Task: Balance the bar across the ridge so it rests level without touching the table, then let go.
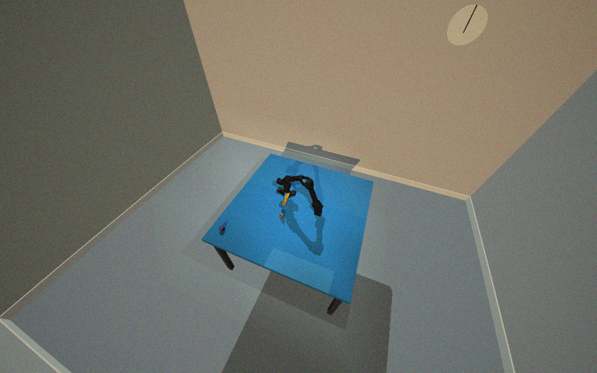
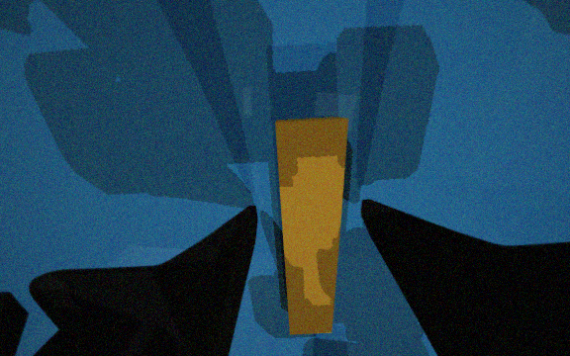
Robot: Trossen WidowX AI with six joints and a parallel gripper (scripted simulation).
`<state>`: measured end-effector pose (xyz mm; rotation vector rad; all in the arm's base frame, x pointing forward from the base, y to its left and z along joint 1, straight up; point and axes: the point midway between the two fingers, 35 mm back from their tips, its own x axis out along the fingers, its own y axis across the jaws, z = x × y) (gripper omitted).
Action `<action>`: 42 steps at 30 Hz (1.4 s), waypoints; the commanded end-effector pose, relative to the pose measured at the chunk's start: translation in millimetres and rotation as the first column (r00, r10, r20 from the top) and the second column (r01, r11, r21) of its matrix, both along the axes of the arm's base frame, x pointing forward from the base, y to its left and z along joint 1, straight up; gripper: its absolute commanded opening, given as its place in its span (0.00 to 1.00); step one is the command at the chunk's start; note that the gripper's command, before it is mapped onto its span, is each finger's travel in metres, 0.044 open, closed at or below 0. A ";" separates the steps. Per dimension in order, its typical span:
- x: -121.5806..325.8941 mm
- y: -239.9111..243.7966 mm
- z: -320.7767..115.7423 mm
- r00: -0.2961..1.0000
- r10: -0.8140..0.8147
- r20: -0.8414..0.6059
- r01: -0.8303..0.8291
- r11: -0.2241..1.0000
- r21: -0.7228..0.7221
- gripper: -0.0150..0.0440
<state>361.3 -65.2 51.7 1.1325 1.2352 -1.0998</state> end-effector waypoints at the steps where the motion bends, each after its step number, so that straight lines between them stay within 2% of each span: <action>1: 0.0 0.0 0.0 1.000 0.000 0.000 0.000 1.000 0.000 0.74; 7: 0.0 0.0 0.0 1.000 0.000 0.000 0.000 1.000 0.000 0.48; 14: 0.0 0.0 0.0 1.000 0.000 0.000 0.000 1.000 0.000 0.40; 17: 0.6 -0.1 3.8 1.000 0.000 0.000 0.000 1.000 0.000 0.26; 42: 2.8 -0.9 68.4 1.000 -0.003 0.000 0.003 1.000 -0.002 0.25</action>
